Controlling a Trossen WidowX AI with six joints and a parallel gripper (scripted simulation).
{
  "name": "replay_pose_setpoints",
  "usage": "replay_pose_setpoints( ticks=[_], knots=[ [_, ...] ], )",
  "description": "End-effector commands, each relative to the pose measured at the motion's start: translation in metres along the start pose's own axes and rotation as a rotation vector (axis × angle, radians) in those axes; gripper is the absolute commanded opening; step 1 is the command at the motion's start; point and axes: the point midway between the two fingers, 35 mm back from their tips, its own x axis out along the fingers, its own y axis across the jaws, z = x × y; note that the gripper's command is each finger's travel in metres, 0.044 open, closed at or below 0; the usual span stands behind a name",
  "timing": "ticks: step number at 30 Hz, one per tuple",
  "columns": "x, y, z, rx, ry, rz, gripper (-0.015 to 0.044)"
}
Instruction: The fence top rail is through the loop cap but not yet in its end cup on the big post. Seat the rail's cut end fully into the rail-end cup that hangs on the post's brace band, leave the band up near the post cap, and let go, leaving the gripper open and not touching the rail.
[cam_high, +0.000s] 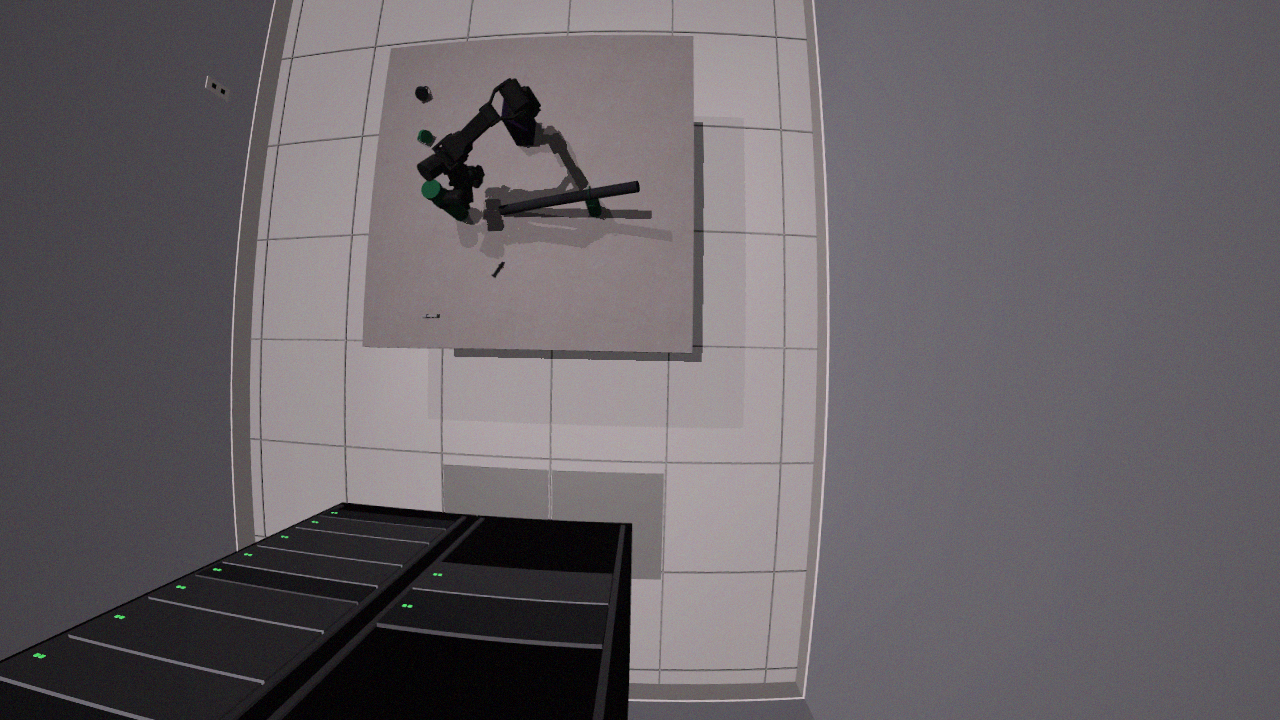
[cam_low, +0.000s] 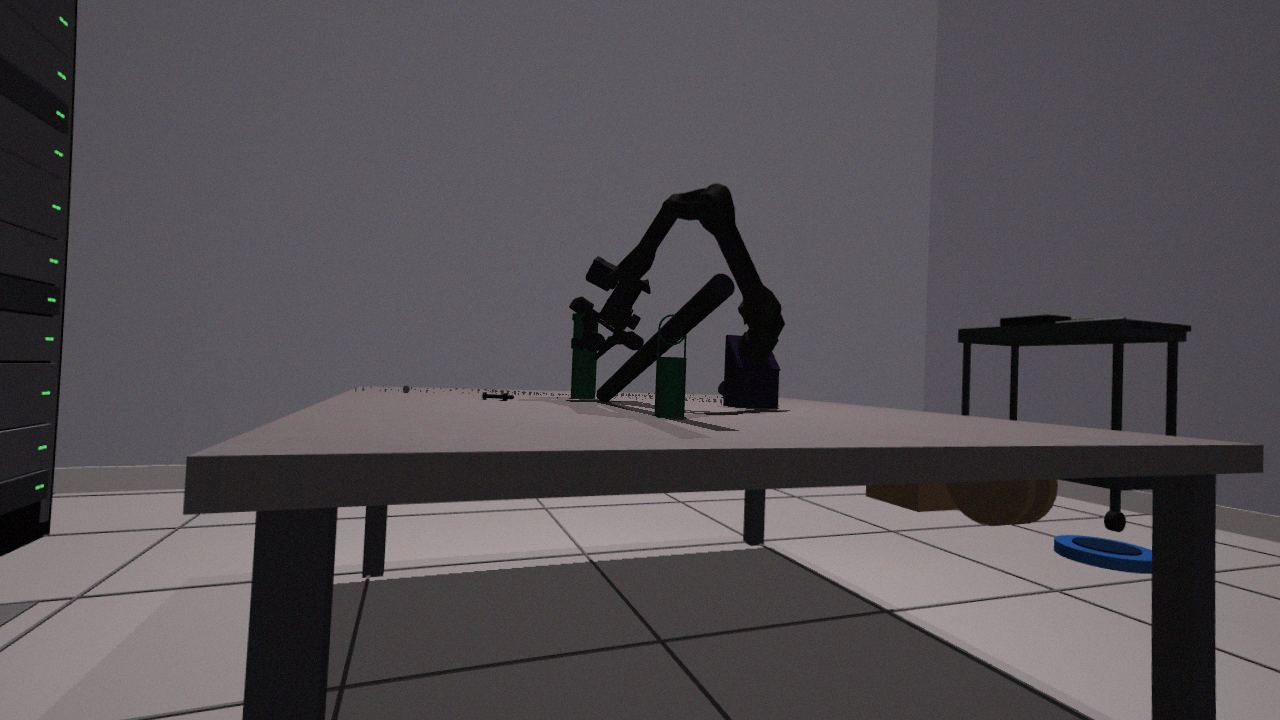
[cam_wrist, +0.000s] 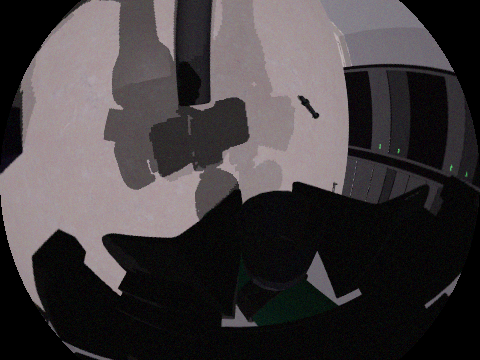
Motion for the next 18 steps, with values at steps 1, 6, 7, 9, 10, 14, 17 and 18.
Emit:
replay_pose_setpoints(
  ticks=[1,6,7,9,10,14,17,18],
  knots=[
    [0.000,0.000,0.000,0.000,0.000,0.000,0.0105],
    [0.000,0.000,0.000,0.000,0.000,0.000,0.0236],
    [0.000,0.000,0.000,0.001,0.000,0.000,0.0263],
    [-0.002,-0.002,0.003,0.001,0.001,0.000,0.0315],
    [-0.004,-0.003,0.004,0.002,0.001,0.000,0.0341],
    [-0.013,-0.009,0.015,0.004,0.002,-0.001,0.0440],
    [-0.021,-0.013,0.023,0.006,0.002,-0.001,0.0440],
    [-0.023,-0.015,0.026,0.007,0.003,-0.001,0.0440]
  ],
)
